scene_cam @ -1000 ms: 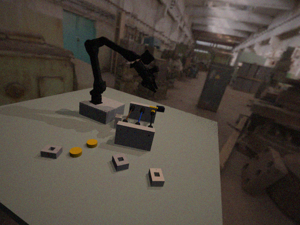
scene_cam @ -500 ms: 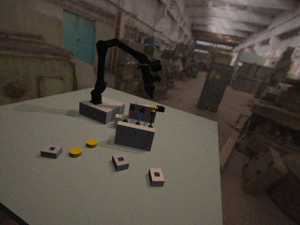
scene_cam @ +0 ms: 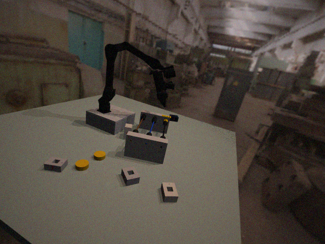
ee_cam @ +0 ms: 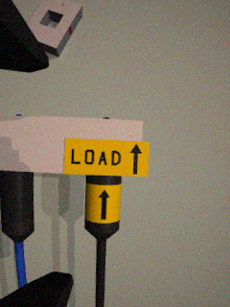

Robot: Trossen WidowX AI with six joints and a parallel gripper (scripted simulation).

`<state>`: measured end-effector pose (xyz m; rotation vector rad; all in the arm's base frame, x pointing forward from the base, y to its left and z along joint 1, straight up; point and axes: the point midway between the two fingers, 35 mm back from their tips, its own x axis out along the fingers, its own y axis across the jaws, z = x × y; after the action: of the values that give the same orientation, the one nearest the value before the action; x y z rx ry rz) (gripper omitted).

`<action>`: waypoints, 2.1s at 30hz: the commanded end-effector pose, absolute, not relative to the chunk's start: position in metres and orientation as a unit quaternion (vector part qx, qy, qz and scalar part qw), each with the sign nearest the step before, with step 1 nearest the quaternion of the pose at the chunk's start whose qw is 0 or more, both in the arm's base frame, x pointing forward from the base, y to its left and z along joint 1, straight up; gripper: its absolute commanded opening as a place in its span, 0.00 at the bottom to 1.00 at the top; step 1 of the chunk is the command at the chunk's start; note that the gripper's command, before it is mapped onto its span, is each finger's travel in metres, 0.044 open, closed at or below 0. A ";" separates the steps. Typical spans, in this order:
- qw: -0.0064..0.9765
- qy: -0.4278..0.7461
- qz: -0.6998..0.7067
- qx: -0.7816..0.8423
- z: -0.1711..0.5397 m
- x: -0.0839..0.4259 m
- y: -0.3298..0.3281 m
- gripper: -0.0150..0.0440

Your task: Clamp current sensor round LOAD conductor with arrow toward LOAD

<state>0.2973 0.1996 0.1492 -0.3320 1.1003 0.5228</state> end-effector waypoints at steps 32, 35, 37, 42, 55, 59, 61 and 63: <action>0.682 0.669 0.206 -0.211 0.062 0.210 -0.007 1.00; 0.682 0.669 0.206 -0.211 0.058 0.210 -0.007 1.00; 0.682 0.669 0.206 -0.211 0.054 0.210 -0.007 1.00; 0.682 0.669 0.206 -0.211 0.046 0.211 -0.007 1.00; 0.682 0.670 0.206 -0.211 0.024 0.210 -0.007 1.00; 0.682 0.670 0.206 -0.211 0.018 0.210 -0.007 1.00; 0.682 0.670 0.206 -0.211 0.015 0.209 -0.007 1.00; 0.682 0.670 0.206 -0.211 0.013 0.209 -0.007 1.00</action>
<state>0.2122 -0.0069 0.0208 -0.4704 1.4883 0.4560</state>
